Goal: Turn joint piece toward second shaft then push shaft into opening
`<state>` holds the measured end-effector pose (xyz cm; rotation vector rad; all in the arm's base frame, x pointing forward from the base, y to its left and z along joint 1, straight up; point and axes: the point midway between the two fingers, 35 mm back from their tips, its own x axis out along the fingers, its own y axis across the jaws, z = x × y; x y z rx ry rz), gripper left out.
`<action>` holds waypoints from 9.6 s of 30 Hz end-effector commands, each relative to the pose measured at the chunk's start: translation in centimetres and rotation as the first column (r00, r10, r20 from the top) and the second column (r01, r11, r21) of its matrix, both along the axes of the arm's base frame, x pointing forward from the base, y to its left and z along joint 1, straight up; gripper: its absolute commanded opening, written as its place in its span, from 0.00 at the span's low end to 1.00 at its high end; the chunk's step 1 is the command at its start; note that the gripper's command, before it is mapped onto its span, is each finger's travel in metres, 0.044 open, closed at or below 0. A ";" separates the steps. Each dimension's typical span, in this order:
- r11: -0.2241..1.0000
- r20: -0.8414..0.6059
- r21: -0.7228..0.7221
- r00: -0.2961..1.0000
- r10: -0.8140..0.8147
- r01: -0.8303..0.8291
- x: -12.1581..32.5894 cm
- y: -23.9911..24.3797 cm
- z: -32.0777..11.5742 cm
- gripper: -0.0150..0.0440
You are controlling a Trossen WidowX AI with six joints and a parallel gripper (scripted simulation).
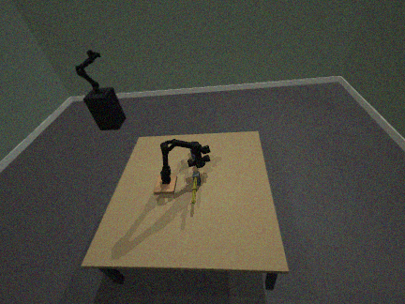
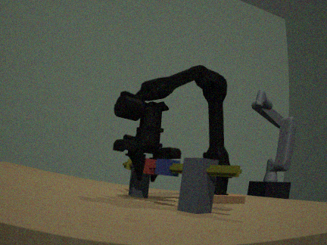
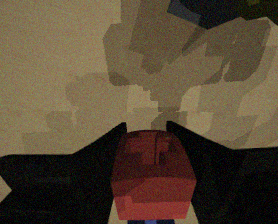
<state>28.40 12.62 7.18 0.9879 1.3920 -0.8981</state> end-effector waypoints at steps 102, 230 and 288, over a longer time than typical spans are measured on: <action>0.898 0.097 -0.011 0.893 0.438 -0.440 -1.2 -0.1 11.6 1.00; 0.939 0.183 -0.015 0.924 -0.336 0.344 -1.2 -32.9 1.1 1.00; 0.940 0.182 -0.013 0.925 -0.334 0.341 -1.1 -32.8 1.0 0.37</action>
